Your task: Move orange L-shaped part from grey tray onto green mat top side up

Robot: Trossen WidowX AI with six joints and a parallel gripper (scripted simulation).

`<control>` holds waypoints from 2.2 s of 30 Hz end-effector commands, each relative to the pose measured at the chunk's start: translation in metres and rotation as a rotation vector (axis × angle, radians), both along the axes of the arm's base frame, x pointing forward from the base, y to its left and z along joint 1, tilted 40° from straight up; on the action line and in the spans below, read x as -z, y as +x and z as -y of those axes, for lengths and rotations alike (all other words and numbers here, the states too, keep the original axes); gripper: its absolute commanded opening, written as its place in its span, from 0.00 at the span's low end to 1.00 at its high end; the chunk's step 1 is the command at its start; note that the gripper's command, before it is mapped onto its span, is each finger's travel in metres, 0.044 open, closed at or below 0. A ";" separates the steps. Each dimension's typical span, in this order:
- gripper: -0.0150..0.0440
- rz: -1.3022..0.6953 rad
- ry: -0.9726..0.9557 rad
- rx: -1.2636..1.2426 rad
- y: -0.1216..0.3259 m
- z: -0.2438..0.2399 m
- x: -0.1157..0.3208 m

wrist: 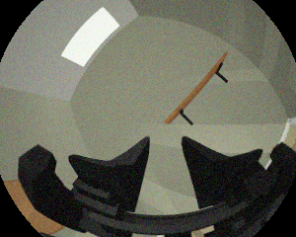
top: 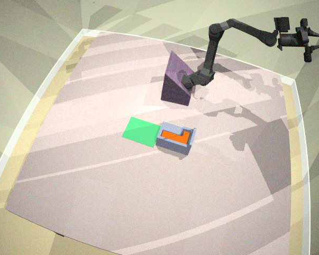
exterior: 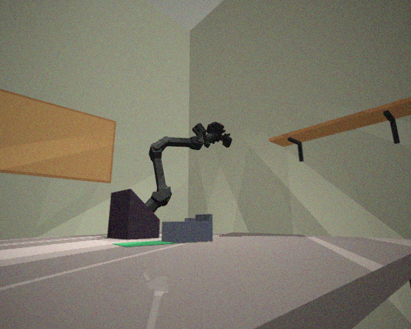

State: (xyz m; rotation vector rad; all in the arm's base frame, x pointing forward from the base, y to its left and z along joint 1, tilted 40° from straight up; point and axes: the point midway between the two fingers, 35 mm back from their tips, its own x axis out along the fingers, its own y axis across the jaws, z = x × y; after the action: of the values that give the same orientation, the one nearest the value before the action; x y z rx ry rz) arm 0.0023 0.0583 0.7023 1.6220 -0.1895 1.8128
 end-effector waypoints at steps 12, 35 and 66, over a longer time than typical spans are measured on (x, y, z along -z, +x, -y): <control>0.56 -0.079 -0.659 0.539 0.148 -0.158 0.110; 0.56 -0.277 -1.759 0.629 0.344 -0.132 0.407; 0.56 -0.664 -2.005 -0.234 0.288 -0.015 0.624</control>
State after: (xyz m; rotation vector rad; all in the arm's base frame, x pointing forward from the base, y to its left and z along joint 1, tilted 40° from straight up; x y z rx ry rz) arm 0.2955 0.0573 0.0989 0.4862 1.5562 0.5924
